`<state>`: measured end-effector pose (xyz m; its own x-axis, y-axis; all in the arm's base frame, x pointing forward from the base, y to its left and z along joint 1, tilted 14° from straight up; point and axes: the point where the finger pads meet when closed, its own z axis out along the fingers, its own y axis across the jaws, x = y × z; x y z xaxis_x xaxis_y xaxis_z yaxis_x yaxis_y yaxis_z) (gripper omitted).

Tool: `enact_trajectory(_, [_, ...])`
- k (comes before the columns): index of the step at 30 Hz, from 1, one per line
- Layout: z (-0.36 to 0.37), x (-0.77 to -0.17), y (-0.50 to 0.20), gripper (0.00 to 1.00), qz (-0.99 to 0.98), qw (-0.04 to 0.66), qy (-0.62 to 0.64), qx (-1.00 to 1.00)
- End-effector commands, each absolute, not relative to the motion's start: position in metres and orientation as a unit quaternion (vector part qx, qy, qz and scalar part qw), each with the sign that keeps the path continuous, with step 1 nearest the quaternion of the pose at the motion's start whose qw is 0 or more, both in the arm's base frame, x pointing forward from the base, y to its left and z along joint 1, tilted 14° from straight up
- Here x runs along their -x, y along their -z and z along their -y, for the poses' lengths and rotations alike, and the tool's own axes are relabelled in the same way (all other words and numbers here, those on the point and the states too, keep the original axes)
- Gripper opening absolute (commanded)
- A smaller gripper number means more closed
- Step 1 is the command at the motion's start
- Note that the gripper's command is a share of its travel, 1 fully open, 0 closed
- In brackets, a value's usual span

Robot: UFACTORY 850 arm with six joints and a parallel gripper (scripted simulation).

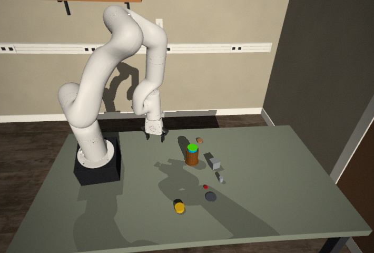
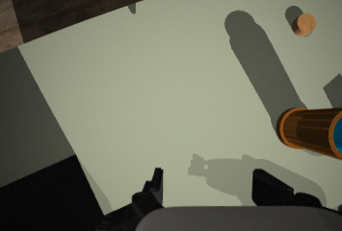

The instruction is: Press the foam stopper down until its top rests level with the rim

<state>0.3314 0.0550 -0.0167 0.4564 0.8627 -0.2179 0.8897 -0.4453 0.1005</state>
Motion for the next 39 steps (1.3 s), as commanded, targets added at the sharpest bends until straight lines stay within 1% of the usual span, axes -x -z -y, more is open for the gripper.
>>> enact_trajectory(1, [-0.055,-0.332,0.016,1.00,-0.517,0.100,0.067,-0.847])
enact_trajectory(17, [-0.055,-0.332,0.016,1.00,-0.517,0.100,0.067,-0.847])
enact_trajectory(18, [-0.055,-0.332,0.016,0.00,-0.517,0.101,0.067,-0.848])
enact_trajectory(21, [-0.054,-0.344,0.017,0.00,-0.493,0.106,0.063,-0.861])
enact_trajectory(25, [-0.043,-0.396,0.016,0.00,-0.376,0.125,0.044,-0.917])
enact_trajectory(28, [-0.043,-0.396,0.016,0.00,-0.376,0.125,0.044,-0.917])
enact_trajectory(29, [-0.038,-0.413,0.016,0.00,-0.331,0.130,0.038,-0.934])
enact_trajectory(34, [-0.038,-0.413,0.016,0.00,-0.331,0.130,0.038,-0.934])
enact_trajectory(35, [-0.033,-0.432,0.015,0.00,-0.283,0.134,0.031,-0.949])
enact_trajectory(37, [-0.033,-0.432,0.015,0.00,-0.283,0.134,0.031,-0.949])
enact_trajectory(38, [-0.027,-0.450,0.014,0.00,-0.232,0.136,0.025,-0.963])
enact_trajectory(39, [-0.027,-0.450,0.014,0.00,-0.232,0.136,0.025,-0.963])
